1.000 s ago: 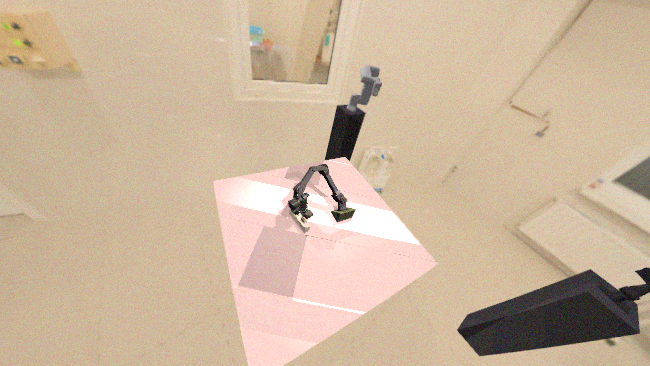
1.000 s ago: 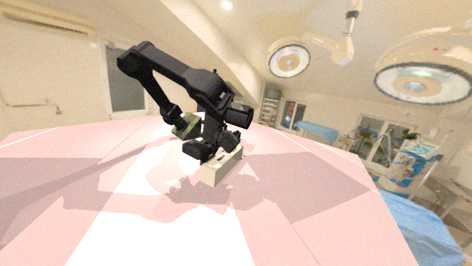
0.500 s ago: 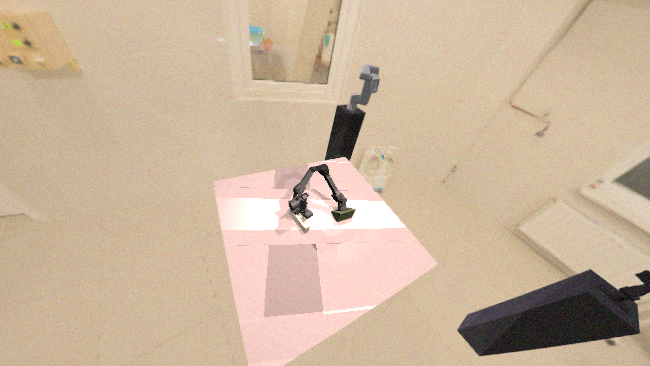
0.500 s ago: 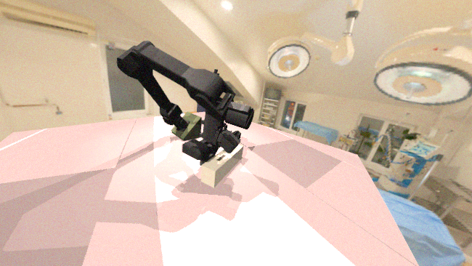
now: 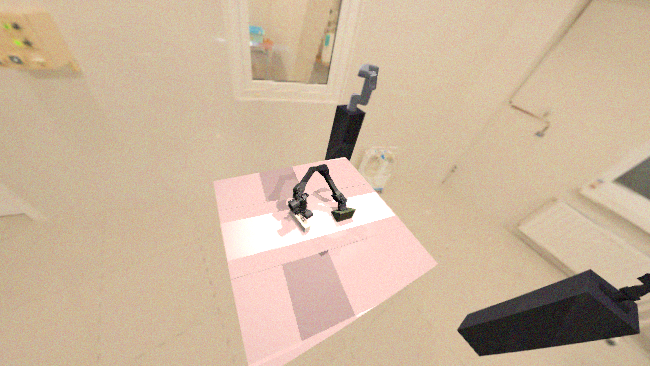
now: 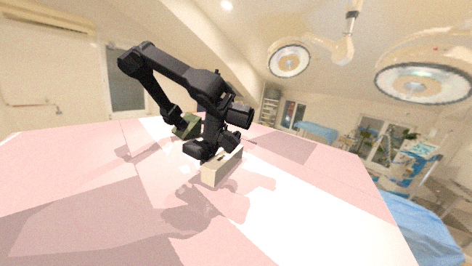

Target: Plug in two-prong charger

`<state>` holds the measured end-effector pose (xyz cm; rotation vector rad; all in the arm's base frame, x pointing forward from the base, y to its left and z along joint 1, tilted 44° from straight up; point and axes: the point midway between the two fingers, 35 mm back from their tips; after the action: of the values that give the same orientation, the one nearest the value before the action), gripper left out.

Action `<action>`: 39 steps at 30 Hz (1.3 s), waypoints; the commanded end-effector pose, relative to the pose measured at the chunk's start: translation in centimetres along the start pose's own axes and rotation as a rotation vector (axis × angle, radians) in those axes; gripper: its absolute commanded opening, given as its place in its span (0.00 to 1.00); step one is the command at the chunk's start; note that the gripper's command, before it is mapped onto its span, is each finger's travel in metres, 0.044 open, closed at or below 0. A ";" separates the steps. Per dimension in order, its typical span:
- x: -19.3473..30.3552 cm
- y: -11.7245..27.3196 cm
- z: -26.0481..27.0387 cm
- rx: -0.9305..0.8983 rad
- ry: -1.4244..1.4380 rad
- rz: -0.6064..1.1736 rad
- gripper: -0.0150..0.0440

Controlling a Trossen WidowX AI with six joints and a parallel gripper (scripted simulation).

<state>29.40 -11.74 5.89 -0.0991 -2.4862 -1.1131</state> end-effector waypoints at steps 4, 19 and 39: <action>0.0 0.0 0.0 0.000 0.000 0.001 0.25; 0.0 0.0 0.0 0.000 0.000 0.001 0.57; 0.3 0.0 0.1 0.001 -0.003 -0.004 1.00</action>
<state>29.23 -11.73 5.88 -0.0994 -2.4876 -1.1136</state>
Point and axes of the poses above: the point midway between the two fingers, 35 mm back from their tips, its own y axis back along the fingers, its own z axis across the jaws, x = y × z, and after that the axes turned 14 degrees about y, right-handed
